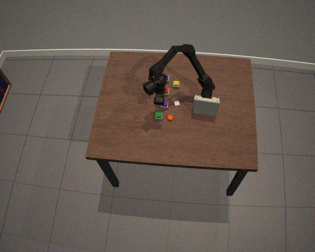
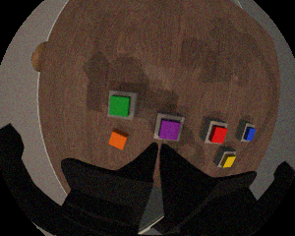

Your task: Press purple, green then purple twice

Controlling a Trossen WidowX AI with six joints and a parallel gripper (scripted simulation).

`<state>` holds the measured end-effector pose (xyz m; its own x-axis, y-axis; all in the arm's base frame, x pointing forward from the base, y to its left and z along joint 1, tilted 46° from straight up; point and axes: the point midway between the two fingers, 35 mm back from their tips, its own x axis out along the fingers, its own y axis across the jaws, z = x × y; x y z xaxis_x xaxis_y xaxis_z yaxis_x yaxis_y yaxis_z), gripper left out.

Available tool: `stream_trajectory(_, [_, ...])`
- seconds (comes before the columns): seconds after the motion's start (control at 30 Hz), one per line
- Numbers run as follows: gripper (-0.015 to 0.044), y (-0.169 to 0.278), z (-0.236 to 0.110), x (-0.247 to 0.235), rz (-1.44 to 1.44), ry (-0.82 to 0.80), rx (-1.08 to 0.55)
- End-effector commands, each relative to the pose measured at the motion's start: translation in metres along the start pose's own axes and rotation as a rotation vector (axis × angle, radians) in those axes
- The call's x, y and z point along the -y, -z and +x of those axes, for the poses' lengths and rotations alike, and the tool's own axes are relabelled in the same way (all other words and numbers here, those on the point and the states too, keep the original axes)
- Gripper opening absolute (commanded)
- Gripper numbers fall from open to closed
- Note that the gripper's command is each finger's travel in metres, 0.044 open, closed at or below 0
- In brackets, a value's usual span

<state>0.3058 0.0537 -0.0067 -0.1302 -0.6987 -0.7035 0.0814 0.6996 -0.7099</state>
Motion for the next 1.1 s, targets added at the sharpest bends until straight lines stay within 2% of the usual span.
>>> stream_trajectory(0.0, [0.002, -0.009, -0.001, -0.044, -0.011, 0.0, 0.0])
stream_trajectory(0.07, [0.002, -0.012, 0.001, -0.062, -0.01, -0.001, 0.0])
stream_trajectory(0.2, [0.002, -0.013, 0.003, -0.064, -0.01, -0.001, 0.001])
stream_trajectory(0.37, [0.002, -0.013, 0.06, -0.064, -0.009, 0.001, 0.001])
stream_trajectory(1.07, [0.002, -0.013, 0.09, -0.063, -0.009, 0.002, 0.001])
